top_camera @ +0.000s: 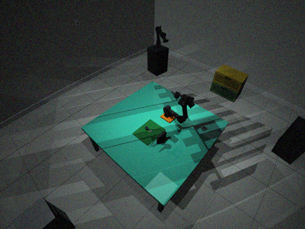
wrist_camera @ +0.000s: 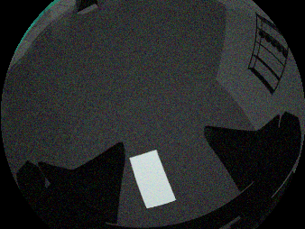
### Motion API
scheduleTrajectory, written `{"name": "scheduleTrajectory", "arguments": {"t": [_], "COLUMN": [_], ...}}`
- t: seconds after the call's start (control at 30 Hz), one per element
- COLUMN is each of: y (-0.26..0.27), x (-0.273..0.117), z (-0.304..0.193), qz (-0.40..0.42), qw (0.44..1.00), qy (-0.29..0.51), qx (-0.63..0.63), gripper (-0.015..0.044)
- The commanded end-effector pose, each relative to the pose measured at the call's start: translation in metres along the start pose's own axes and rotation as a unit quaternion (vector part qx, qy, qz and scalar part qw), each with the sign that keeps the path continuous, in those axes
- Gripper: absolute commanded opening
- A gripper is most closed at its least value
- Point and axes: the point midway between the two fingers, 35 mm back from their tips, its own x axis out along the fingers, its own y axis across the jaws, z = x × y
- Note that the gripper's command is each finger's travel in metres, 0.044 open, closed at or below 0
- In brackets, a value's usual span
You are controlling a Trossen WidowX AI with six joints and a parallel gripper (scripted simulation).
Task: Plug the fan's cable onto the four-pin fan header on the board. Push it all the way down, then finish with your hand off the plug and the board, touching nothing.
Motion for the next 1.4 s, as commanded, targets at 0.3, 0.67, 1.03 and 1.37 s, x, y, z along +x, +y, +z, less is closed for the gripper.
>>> {"name": "scheduleTrajectory", "arguments": {"t": [0.3,0.67,1.03,1.37], "y": [0.044,0.208,0.370,0.459], "x": [-0.010,-0.030,-0.023,-0.015], "z": [-0.068,-0.149,-0.092,0.057], "qz": [0.014,0.095,0.232,0.425], "qw": [0.991,0.886,0.709,0.528], "qy": [0.063,0.163,0.169,0.104], "qx": [0.116,0.422,0.645,0.728], "gripper": [0.0282,0.0210,0.0210,0.0210]}}
